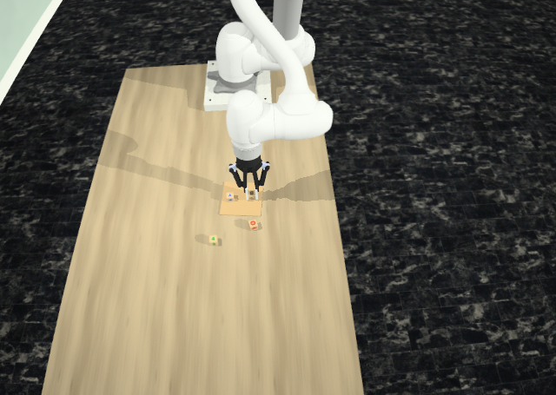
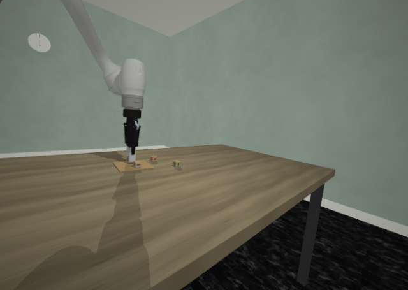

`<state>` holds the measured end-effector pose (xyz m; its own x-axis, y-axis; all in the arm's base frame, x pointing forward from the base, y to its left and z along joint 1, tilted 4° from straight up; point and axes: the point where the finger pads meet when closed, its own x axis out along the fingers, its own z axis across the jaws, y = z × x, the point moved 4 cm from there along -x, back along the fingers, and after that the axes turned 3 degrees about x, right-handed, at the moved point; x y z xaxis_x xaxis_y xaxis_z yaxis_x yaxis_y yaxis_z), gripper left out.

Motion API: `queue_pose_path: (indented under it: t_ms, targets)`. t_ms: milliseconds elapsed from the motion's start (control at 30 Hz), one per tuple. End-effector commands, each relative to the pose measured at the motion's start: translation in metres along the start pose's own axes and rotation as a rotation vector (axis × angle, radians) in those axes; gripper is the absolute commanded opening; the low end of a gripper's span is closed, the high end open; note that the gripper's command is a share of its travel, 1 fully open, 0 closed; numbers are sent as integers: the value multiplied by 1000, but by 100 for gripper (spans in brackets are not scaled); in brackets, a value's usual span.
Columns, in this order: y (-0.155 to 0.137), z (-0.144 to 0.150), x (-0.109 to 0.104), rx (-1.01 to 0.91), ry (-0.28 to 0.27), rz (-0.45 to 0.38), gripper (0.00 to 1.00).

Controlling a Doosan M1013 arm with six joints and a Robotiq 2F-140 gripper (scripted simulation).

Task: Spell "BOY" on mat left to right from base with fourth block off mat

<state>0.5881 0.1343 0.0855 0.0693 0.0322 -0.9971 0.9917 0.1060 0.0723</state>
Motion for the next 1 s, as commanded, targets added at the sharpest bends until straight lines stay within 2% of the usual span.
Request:
queue_pose_path:
  t_ms: [0, 967]
  targets:
    - [-3, -2, 5, -8, 1, -5, 13]
    - [-5, -7, 5, -14, 1, -5, 13]
